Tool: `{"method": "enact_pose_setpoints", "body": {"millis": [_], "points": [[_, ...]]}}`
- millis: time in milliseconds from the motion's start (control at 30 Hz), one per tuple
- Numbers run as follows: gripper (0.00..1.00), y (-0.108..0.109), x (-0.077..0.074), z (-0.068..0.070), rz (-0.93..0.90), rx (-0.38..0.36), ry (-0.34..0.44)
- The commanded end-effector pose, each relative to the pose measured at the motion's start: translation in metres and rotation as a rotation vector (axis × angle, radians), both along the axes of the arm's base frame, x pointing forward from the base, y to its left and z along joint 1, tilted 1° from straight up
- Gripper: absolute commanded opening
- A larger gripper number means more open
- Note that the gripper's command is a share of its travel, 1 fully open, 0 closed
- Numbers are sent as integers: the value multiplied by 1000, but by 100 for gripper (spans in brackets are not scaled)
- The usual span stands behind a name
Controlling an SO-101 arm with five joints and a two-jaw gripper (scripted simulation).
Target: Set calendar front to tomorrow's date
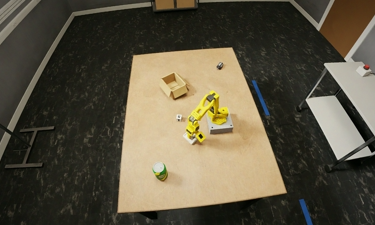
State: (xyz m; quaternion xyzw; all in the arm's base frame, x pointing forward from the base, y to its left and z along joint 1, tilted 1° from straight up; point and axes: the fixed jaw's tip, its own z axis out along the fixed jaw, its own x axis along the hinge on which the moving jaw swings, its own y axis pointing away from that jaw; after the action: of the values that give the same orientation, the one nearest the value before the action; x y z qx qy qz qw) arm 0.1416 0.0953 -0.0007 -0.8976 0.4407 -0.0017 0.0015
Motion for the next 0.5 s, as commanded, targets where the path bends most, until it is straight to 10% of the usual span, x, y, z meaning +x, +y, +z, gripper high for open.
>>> {"method": "enact_pose_setpoints", "body": {"millis": [0,467], "points": [[0,-4,-3,-5,-15,-13,21],[0,-4,-4,-10,-16,-13,21]]}}
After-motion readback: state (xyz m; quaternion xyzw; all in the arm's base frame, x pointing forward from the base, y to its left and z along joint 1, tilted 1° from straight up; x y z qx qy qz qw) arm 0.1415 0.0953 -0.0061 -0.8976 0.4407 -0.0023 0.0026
